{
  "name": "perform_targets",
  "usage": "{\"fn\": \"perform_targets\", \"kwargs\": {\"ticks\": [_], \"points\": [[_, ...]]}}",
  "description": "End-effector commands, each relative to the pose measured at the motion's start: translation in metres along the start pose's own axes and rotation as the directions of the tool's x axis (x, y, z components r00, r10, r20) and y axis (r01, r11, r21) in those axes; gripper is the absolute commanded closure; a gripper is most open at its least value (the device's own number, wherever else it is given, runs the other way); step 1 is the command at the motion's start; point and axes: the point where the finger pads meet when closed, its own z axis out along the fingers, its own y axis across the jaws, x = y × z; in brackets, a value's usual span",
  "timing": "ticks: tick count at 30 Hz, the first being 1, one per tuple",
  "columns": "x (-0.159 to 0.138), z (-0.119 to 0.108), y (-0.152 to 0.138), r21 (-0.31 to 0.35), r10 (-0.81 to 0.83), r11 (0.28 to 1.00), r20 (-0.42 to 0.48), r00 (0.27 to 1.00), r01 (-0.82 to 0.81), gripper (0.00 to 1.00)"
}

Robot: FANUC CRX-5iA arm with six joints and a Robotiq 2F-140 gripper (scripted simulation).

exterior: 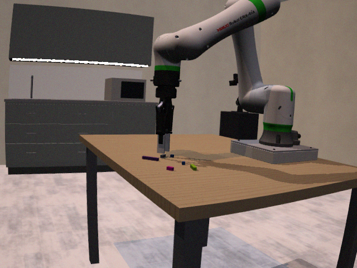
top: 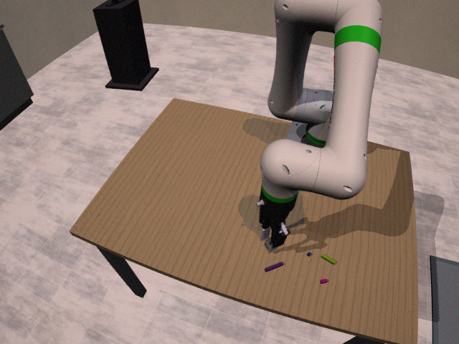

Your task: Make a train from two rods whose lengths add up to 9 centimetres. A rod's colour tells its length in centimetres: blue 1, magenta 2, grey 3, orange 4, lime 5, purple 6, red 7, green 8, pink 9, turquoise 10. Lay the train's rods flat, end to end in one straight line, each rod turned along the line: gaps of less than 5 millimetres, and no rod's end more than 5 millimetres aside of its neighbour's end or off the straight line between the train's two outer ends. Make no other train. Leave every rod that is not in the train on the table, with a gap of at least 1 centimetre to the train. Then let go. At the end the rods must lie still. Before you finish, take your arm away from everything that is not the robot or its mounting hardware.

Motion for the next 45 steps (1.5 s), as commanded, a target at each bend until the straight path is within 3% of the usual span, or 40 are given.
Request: {"fn": "perform_targets", "kwargs": {"ticks": [1, 45], "points": [[0.000, 0.000, 0.000, 0.000, 0.000, 1.000, 0.000, 1.000, 0.000, 0.72], [0.000, 0.017, 0.000, 0.000, 0.000, 1.000, 0.000, 1.000, 0.000, 0.72]]}}
